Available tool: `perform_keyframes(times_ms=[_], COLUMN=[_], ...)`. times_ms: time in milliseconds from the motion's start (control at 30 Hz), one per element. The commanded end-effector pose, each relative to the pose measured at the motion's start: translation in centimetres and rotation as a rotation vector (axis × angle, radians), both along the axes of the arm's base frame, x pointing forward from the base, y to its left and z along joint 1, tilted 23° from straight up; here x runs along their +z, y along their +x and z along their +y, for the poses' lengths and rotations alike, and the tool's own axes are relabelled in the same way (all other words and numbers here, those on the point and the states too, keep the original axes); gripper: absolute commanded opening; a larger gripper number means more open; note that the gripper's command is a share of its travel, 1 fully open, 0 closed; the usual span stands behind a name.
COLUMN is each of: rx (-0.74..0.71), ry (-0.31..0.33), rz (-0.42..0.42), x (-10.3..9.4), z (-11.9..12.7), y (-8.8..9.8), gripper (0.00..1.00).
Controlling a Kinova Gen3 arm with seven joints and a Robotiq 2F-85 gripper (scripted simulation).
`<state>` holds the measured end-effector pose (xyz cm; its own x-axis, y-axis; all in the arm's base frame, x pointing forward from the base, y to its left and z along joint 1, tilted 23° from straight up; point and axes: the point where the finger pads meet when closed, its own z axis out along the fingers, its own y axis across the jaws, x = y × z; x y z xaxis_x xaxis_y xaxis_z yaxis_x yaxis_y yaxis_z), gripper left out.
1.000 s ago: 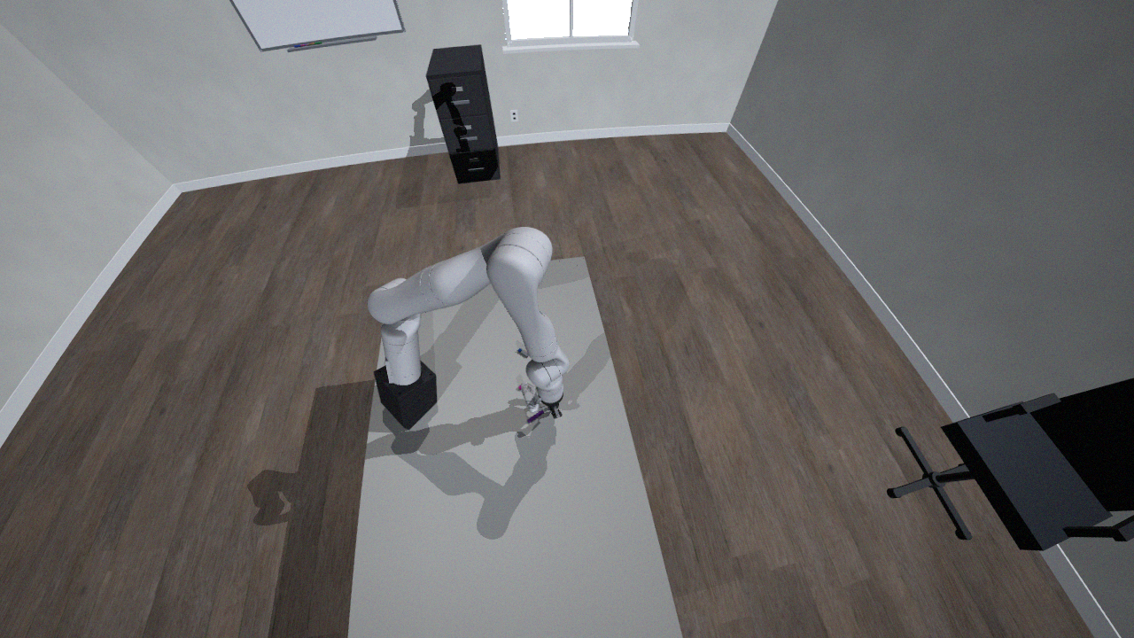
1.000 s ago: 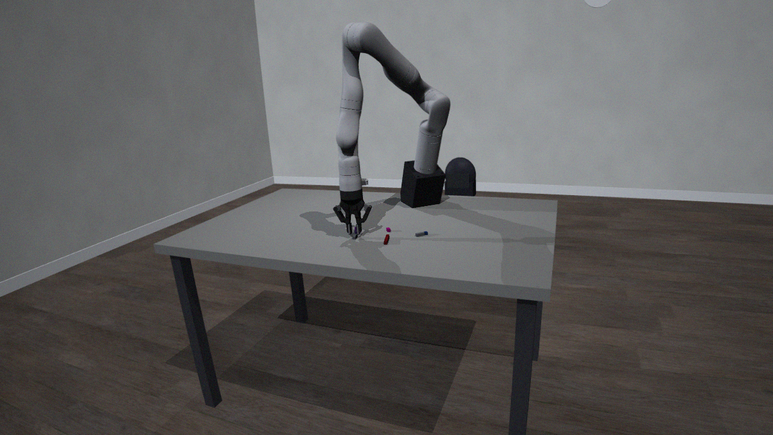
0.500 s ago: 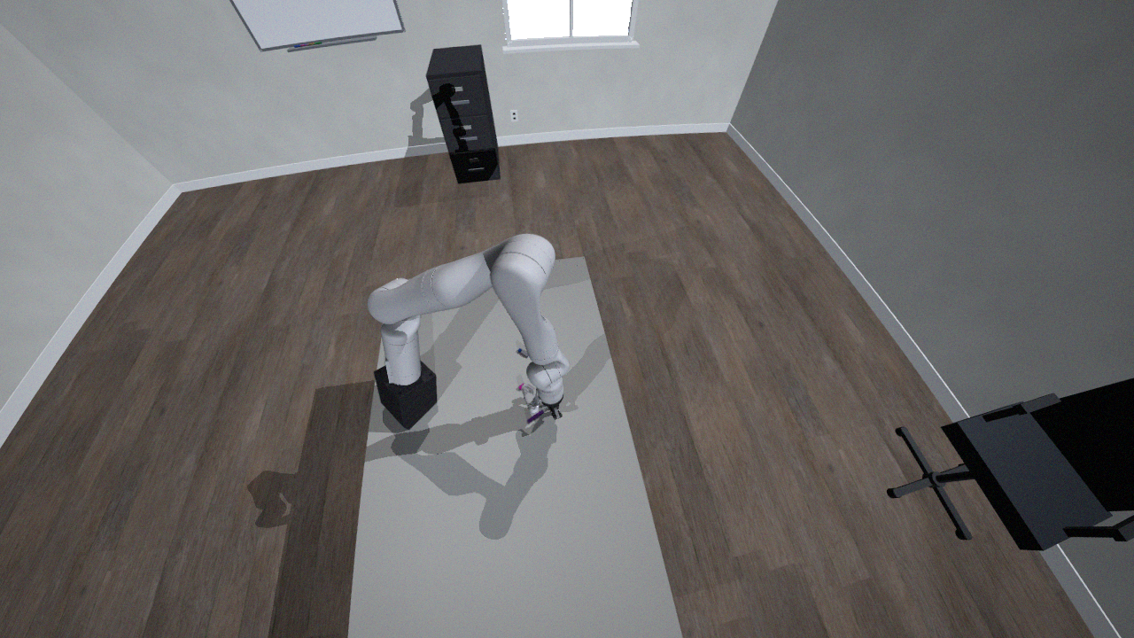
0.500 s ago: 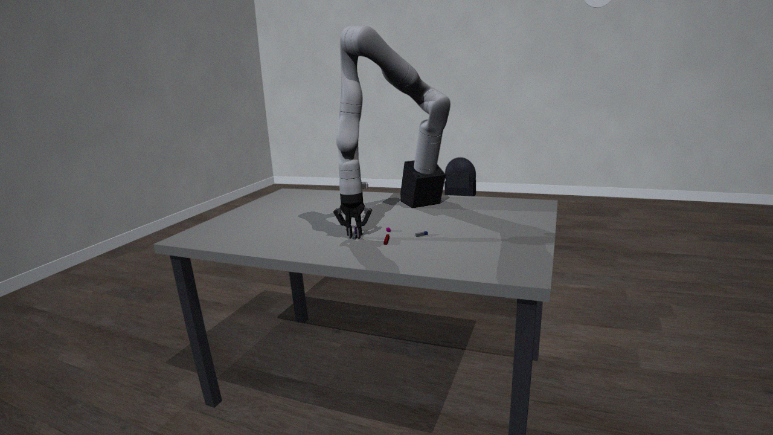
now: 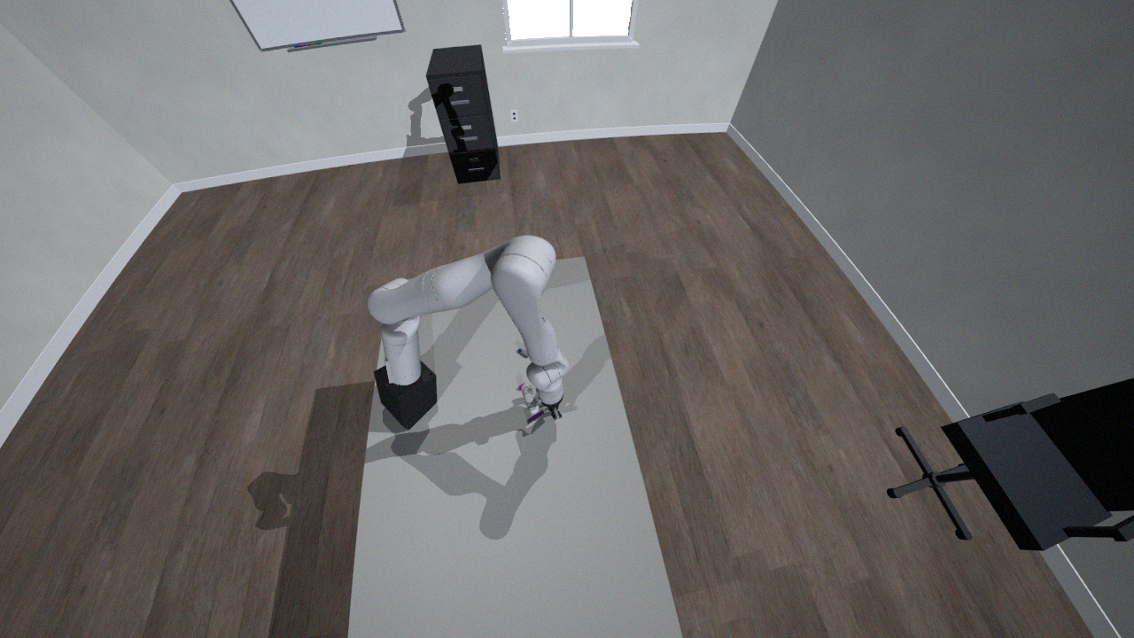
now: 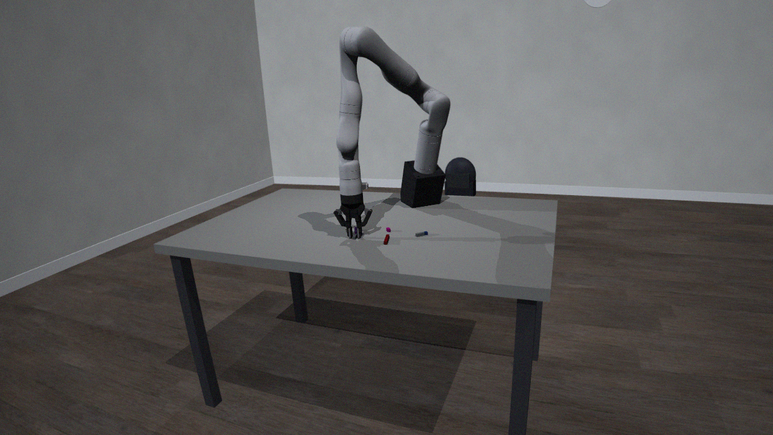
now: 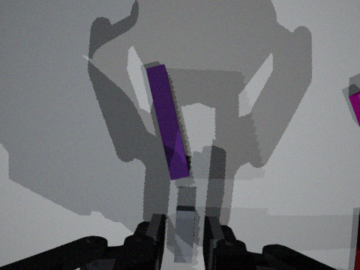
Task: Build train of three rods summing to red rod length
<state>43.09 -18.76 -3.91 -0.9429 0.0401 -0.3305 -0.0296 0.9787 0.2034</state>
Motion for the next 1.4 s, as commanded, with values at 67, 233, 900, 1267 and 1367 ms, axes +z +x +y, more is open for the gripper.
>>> perform_keyframes(times_ms=[67,233,900,1267,1367], rx=[-0.001,-0.001,-0.001,-0.001,-0.001], ry=[-0.001,-0.001,-0.001,-0.001,-0.001], rz=[-0.001,-0.001,-0.001,-0.001,-0.001], x=[0.06,0.06,0.06,0.06,0.06], z=[-0.06,-0.06,-0.06,-0.06,-0.06], y=[0.02,0.02,0.02,0.02,0.02], gripper=[0.24,0.24,0.05,0.05,0.05])
